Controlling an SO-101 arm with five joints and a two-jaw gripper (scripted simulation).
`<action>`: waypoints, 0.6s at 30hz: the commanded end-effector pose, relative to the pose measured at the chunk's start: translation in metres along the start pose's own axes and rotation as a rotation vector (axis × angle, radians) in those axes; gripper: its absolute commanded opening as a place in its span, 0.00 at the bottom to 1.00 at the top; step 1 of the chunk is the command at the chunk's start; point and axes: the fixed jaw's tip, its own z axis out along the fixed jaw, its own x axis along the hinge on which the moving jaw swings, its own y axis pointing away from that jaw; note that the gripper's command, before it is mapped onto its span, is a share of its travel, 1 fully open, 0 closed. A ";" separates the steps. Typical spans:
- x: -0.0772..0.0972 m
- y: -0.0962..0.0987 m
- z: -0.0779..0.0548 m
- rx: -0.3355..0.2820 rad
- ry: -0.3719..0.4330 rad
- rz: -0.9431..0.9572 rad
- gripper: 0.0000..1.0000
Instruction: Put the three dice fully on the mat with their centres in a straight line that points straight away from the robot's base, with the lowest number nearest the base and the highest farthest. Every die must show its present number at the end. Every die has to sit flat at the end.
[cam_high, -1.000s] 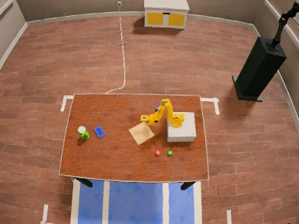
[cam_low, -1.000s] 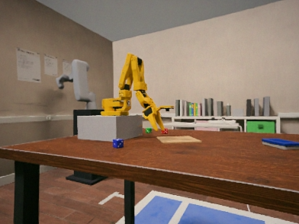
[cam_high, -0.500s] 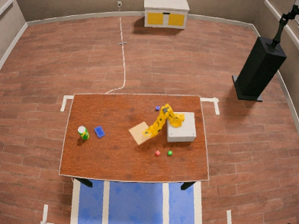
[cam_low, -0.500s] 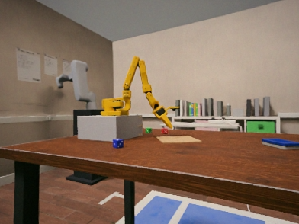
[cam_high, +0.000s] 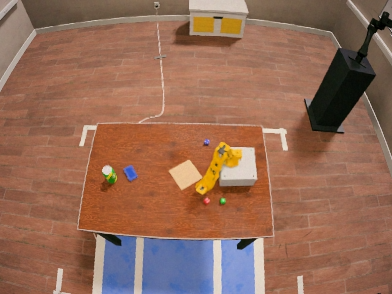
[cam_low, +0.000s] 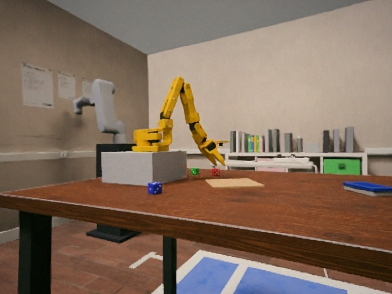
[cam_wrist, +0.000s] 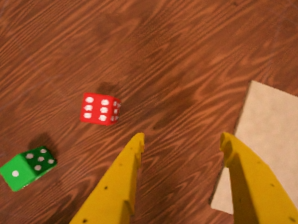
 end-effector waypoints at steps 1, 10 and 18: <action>0.001 0.017 0.003 -0.041 0.014 -0.057 0.31; 0.000 0.033 0.002 -0.078 0.013 -0.116 0.31; 0.000 0.037 0.002 -0.088 0.013 -0.131 0.31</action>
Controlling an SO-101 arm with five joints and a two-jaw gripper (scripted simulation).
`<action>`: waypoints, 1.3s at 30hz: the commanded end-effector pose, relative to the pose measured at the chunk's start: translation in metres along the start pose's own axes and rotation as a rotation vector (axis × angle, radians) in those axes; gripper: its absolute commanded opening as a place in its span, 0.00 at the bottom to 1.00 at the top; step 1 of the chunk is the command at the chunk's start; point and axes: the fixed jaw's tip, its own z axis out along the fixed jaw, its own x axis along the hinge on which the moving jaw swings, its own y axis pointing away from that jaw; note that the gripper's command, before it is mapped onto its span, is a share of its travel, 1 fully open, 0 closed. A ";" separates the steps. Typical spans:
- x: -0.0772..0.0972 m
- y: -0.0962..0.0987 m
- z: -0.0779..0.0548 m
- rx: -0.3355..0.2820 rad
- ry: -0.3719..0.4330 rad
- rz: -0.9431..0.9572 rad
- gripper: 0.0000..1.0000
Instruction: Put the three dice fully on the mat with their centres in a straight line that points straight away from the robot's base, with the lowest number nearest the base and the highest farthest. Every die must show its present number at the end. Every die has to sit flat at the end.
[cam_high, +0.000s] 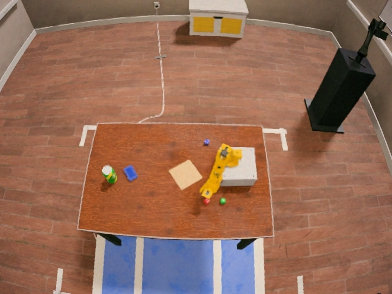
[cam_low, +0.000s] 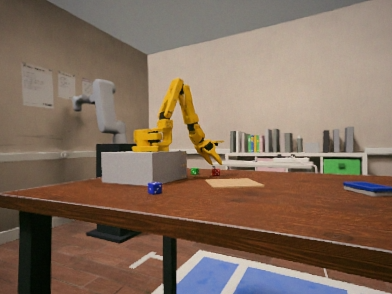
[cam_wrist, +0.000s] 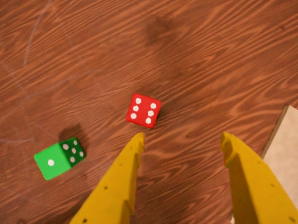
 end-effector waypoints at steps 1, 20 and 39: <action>0.003 0.003 0.001 -0.007 0.018 -0.003 0.31; 0.003 0.006 0.002 -0.016 0.029 -0.004 0.31; 0.003 0.006 0.002 -0.016 0.029 -0.004 0.31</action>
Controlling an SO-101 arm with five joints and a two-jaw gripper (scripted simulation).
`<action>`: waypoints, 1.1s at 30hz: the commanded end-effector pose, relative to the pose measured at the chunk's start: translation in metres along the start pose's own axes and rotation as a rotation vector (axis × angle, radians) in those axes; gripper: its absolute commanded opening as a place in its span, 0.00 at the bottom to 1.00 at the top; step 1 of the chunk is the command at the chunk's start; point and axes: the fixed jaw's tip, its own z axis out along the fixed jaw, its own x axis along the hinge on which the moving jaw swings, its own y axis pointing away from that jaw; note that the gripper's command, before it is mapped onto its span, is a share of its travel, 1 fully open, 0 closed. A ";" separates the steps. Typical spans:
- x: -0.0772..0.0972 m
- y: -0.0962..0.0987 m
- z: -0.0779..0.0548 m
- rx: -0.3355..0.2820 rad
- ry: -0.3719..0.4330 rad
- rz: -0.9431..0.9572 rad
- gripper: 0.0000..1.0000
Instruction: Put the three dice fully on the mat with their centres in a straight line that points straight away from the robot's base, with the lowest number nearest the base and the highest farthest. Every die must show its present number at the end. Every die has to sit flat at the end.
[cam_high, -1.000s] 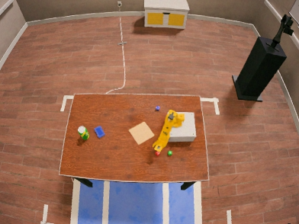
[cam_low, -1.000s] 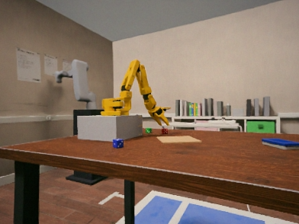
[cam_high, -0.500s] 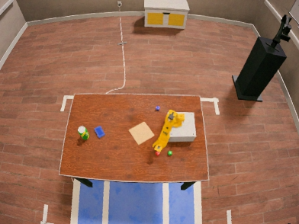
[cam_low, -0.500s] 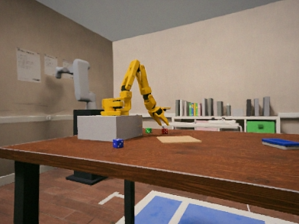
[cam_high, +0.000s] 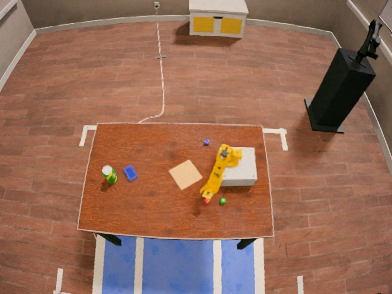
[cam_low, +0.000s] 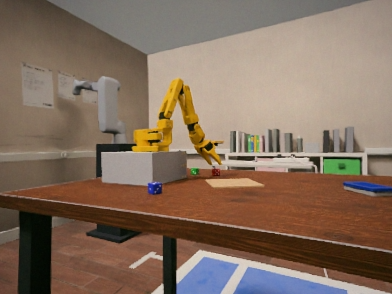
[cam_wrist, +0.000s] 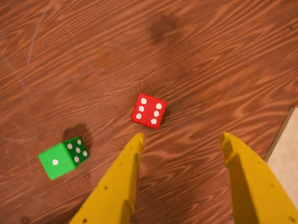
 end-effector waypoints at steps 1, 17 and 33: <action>0.003 0.002 0.001 -0.006 0.018 0.003 0.31; 0.003 0.002 0.001 -0.006 0.018 0.002 0.31; 0.019 0.045 -0.010 -0.112 0.015 -0.168 0.31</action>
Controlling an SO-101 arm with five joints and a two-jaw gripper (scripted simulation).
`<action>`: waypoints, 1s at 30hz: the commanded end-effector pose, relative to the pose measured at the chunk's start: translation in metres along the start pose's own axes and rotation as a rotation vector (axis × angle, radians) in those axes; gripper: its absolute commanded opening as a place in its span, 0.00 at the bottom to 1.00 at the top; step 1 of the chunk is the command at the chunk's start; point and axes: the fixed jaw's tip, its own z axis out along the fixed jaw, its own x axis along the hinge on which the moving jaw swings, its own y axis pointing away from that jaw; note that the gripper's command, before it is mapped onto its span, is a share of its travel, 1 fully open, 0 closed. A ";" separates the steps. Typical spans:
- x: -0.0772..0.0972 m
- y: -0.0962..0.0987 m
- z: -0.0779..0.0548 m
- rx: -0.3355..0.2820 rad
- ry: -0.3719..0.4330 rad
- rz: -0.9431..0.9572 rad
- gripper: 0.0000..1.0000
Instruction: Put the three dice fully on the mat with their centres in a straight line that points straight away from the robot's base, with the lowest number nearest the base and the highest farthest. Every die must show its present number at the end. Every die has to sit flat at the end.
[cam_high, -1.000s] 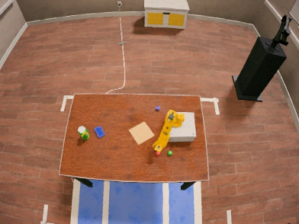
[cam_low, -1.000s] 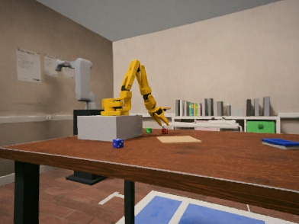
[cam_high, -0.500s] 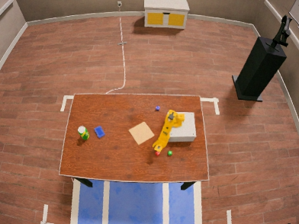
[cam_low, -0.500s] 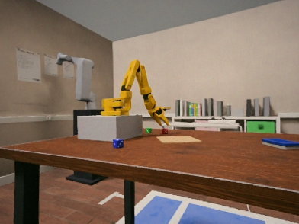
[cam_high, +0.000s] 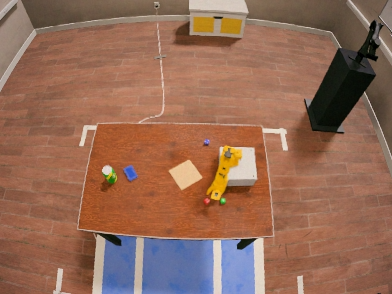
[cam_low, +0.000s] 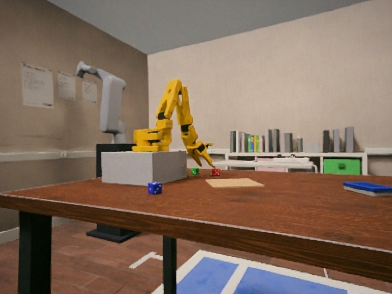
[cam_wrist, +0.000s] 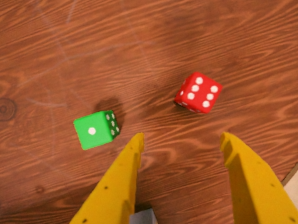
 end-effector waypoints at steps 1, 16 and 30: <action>0.000 0.014 -0.004 -0.034 -0.020 -0.047 0.31; 0.012 0.041 -0.012 -0.104 -0.022 -0.163 0.31; 0.005 0.042 -0.016 -0.107 -0.061 -0.157 0.31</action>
